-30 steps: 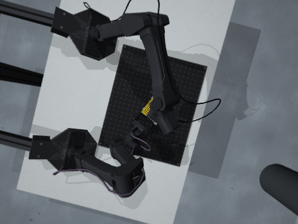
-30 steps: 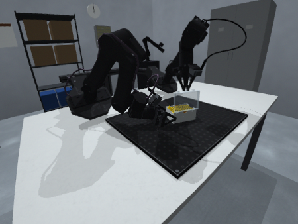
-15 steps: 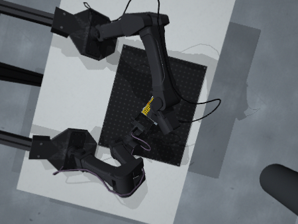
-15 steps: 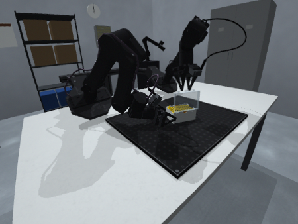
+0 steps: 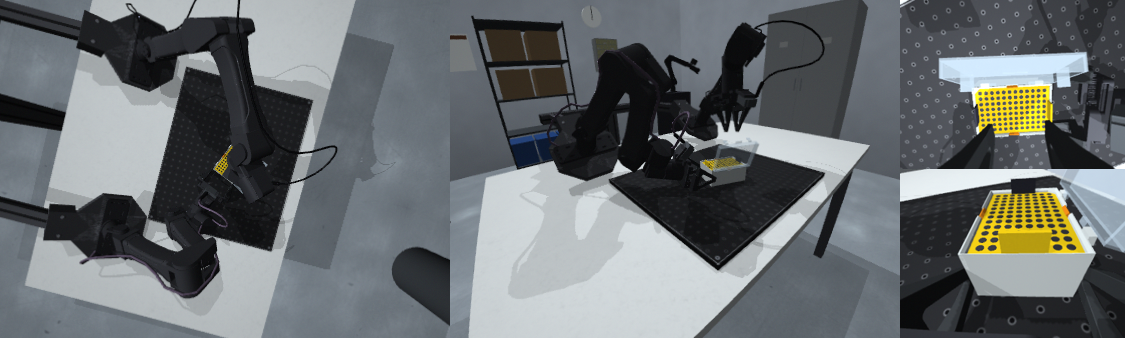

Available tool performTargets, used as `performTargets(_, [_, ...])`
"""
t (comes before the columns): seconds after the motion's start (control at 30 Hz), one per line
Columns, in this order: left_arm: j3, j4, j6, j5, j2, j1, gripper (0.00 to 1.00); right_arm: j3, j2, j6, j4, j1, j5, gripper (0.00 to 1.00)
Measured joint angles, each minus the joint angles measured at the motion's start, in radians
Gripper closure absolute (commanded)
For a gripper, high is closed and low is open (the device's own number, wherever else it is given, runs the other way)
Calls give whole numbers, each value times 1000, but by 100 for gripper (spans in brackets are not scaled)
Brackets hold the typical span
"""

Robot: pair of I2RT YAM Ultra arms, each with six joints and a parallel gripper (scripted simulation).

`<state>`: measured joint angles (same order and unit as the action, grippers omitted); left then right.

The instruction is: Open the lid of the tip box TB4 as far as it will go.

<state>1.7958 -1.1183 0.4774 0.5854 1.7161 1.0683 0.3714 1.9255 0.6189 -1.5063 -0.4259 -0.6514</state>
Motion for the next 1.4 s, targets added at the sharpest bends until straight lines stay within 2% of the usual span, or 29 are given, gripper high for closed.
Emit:
performTargets(0.4, [43, -70, 27, 13, 0, 28, 61, 0, 0, 0, 0, 0, 0, 16])
performTargets(0.53, [43, -74, 21, 18, 0, 28, 16, 0, 0, 0, 0, 0, 0, 16])
performTargets(0.6, [43, -63, 3, 29, 0, 30, 16, 0, 0, 0, 0, 0, 0, 16])
performTargets(0.63, [43, -56, -3, 34, 0, 31, 4, 0, 0, 0, 0, 0, 0, 16])
performTargets(0.67, [40, -47, -14, 40, -2, 33, 0, 0, 0, 0, 0, 0, 0, 16])
performTargets(1.07, [-129, 132, -200, 105, -164, 90, 0, 0, 0, 0, 0, 0, 0, 16])
performTargets(1.4, [-153, 169, -233, 105, -175, 90, 0, 0, 0, 0, 0, 0, 0, 16])
